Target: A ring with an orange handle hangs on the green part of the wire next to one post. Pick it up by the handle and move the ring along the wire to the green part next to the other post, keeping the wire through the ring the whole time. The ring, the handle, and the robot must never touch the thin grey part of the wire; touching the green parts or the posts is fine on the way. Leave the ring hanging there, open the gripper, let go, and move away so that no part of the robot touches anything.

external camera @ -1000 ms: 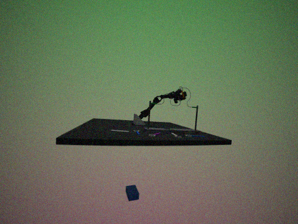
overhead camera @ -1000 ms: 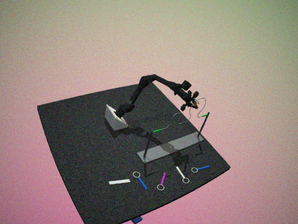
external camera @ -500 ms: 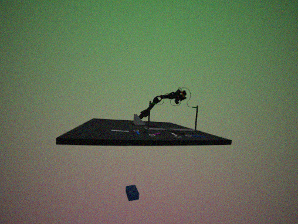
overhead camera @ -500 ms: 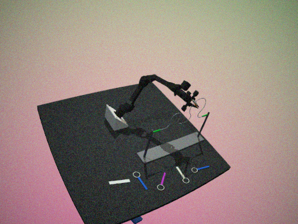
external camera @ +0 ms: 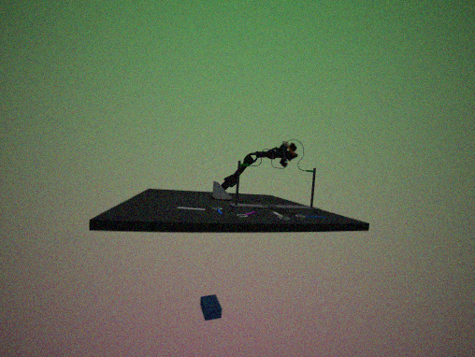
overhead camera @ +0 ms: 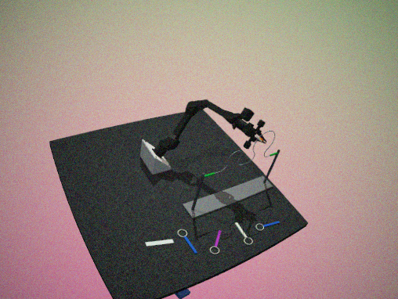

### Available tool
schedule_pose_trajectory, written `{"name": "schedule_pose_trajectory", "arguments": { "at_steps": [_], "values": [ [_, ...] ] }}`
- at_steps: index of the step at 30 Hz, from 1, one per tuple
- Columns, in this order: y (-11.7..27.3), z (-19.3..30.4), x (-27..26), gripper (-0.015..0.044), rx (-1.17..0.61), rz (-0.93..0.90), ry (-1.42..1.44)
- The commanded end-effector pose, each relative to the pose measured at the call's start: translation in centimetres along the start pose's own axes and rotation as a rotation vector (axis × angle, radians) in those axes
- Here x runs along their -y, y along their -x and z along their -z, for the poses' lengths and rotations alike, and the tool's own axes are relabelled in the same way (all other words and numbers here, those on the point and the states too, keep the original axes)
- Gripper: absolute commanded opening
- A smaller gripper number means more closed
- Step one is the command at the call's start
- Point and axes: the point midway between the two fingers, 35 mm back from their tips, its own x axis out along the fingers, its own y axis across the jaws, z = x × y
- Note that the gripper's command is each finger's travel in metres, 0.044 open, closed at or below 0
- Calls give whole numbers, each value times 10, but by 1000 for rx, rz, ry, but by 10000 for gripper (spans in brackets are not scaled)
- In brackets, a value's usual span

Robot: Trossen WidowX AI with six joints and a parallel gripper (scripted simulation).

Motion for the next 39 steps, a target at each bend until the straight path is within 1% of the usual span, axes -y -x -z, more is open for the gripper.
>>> {"name": "schedule_pose_trajectory", "arguments": {
  "at_steps": [1, 14, 25, 39],
  "values": [
    [0, -1, -2, -150, 10, -19, -45],
    [0, -1, -8, -150, 24, -71, -191],
    [19, -4, -10, -150, -120, -141, -329],
    [20, -6, -15, -150, -104, -217, -493]
  ]
}}
